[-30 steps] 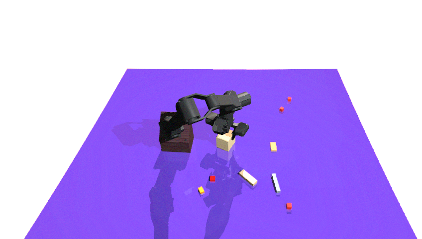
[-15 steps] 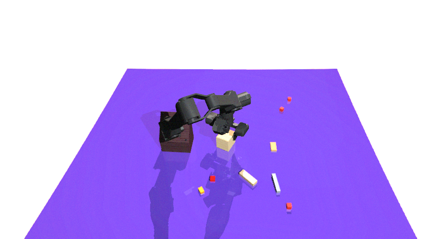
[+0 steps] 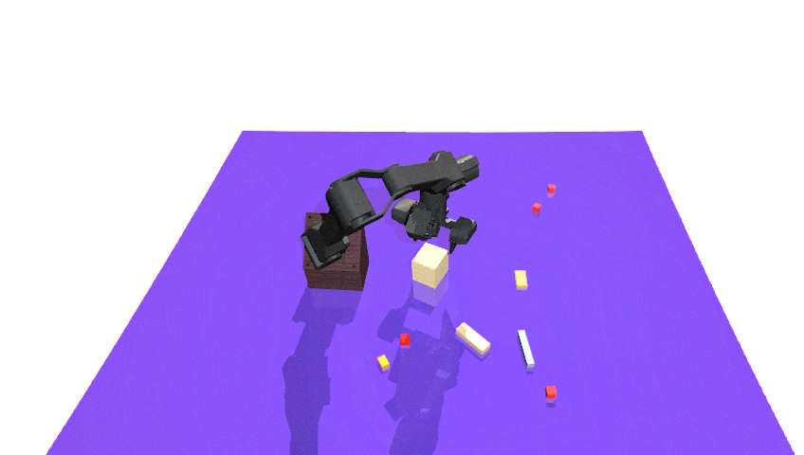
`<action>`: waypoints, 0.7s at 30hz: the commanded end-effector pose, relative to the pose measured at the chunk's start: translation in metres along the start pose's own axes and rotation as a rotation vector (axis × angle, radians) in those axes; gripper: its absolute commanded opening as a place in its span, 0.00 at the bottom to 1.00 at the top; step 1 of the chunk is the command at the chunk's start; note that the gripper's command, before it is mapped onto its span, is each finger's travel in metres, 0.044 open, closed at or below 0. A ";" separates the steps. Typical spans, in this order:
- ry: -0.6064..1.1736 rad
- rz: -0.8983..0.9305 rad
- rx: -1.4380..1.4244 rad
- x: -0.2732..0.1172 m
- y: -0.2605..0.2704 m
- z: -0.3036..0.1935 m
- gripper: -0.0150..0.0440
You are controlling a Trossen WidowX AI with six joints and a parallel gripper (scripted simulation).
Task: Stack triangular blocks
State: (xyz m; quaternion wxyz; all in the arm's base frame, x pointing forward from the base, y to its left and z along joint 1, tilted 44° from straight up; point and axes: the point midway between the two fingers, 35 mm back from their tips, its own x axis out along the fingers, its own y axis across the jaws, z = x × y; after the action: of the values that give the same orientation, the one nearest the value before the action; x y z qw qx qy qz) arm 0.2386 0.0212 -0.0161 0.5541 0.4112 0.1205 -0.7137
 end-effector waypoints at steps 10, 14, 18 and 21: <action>0.012 0.012 0.003 -0.058 -0.001 0.002 1.00; 0.012 0.012 0.003 -0.058 -0.001 0.002 1.00; 0.012 0.012 0.003 -0.058 -0.001 0.002 1.00; 0.012 0.012 0.003 -0.058 -0.001 0.002 1.00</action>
State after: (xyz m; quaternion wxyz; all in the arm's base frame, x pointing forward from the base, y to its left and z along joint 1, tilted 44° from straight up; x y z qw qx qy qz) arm 0.2386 0.0601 0.0269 0.5563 0.4171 0.1193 -0.7087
